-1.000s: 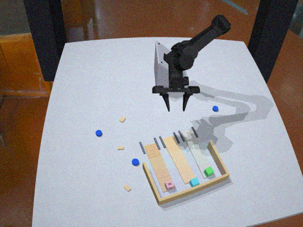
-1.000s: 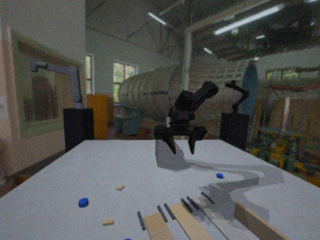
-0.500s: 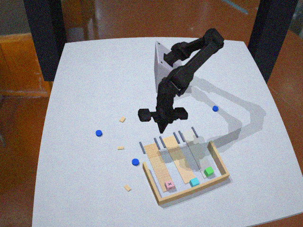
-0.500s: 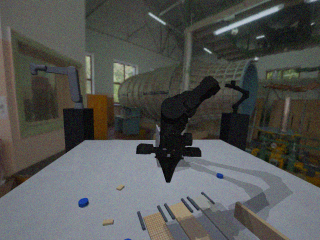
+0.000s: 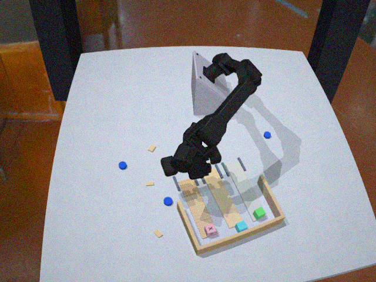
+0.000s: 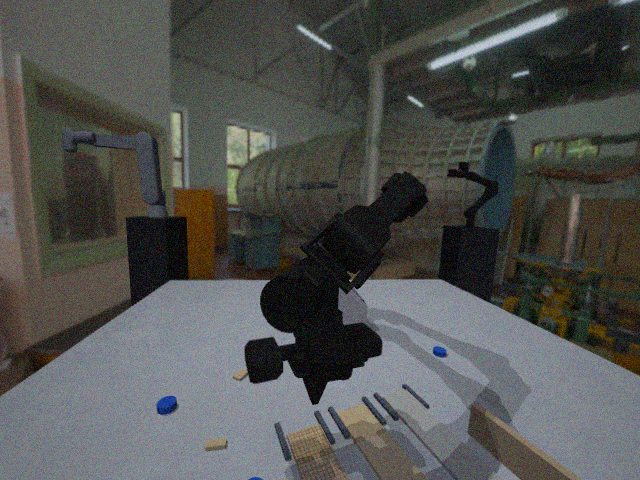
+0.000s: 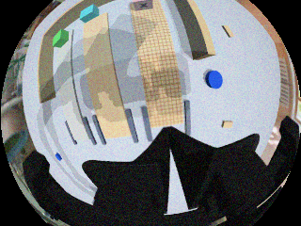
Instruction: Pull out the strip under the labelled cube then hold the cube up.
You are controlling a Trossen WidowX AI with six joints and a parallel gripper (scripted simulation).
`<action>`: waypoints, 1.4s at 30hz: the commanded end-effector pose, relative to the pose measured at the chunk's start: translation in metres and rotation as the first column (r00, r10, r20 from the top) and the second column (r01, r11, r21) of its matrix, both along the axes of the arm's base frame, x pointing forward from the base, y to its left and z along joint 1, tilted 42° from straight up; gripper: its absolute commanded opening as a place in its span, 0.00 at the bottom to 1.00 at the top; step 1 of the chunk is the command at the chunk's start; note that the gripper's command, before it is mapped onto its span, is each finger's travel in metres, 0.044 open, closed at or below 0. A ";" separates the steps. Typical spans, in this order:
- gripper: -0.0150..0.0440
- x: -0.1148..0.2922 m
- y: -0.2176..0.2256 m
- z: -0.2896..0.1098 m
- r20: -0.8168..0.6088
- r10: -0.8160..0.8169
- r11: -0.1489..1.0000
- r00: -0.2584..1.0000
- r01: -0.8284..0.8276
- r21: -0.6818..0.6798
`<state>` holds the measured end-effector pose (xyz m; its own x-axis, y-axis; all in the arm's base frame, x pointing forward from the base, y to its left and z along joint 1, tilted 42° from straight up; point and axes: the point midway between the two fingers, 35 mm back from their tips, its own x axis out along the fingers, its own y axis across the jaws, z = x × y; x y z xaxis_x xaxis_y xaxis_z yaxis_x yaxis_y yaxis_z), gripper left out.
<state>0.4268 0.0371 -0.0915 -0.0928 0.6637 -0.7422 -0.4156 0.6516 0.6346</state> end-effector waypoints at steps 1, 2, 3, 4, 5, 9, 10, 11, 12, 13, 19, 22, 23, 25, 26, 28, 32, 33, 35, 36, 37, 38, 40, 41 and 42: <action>0.25 0.002 -0.001 0.000 0.006 0.013 1.000 1.000 -0.013 -0.004; 0.25 0.002 0.000 -0.002 0.006 0.013 1.000 1.000 -0.012 -0.004; 0.25 0.002 0.001 -0.003 0.006 0.012 1.000 1.000 -0.012 -0.004; 0.25 0.002 0.003 -0.004 0.006 0.012 1.000 1.000 -0.012 -0.004; 0.25 0.002 0.004 -0.005 0.006 0.012 1.000 1.000 -0.012 -0.004; 0.25 0.002 0.008 -0.011 0.006 0.012 1.000 1.000 -0.012 -0.004; 0.25 0.001 0.009 -0.012 0.006 0.012 1.000 1.000 -0.012 -0.004; 0.25 0.001 0.010 -0.013 0.006 0.012 1.000 1.000 -0.012 -0.004; 0.25 0.001 0.011 -0.014 0.006 0.012 1.000 1.000 -0.012 -0.004; 0.25 0.001 0.012 -0.016 0.006 0.012 1.000 1.000 -0.012 -0.004; 0.25 0.000 0.019 -0.023 0.006 0.012 1.000 1.000 -0.012 -0.003; 0.25 0.000 0.022 -0.027 0.006 0.012 1.000 1.000 -0.012 -0.003; 0.25 0.000 0.023 -0.028 0.006 0.012 1.000 1.000 -0.012 -0.003; 0.25 -0.001 0.025 -0.031 0.006 0.012 1.000 1.000 -0.012 -0.003; 0.25 -0.001 0.026 -0.032 0.006 0.012 1.000 1.000 -0.012 -0.003; 0.25 -0.001 0.028 -0.035 0.006 0.012 1.000 1.000 -0.012 -0.003; 0.25 -0.002 0.032 -0.040 0.006 0.012 1.000 1.000 -0.012 -0.002; 0.25 -0.003 0.033 -0.041 0.006 0.012 1.000 1.000 -0.012 -0.002; 0.25 -0.003 0.035 -0.044 0.006 0.012 1.000 1.000 -0.012 -0.002; 0.25 -0.003 0.036 -0.045 0.006 0.012 1.000 1.000 -0.012 -0.002; 0.25 -0.004 0.037 -0.046 0.006 0.012 1.000 1.000 -0.012 -0.002; 0.25 -0.004 0.038 -0.047 0.006 0.012 1.000 1.000 -0.012 -0.001; 0.25 -0.005 0.040 -0.050 0.006 0.013 1.000 1.000 -0.013 -0.001; 0.25 -0.005 0.041 -0.051 0.006 0.013 1.000 1.000 -0.013 -0.001; 0.25 -0.005 0.042 -0.052 0.005 0.013 1.000 1.000 -0.013 -0.001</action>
<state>0.4228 0.0759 -0.1401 -0.0969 0.6573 -0.7473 -0.4340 0.6478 0.6261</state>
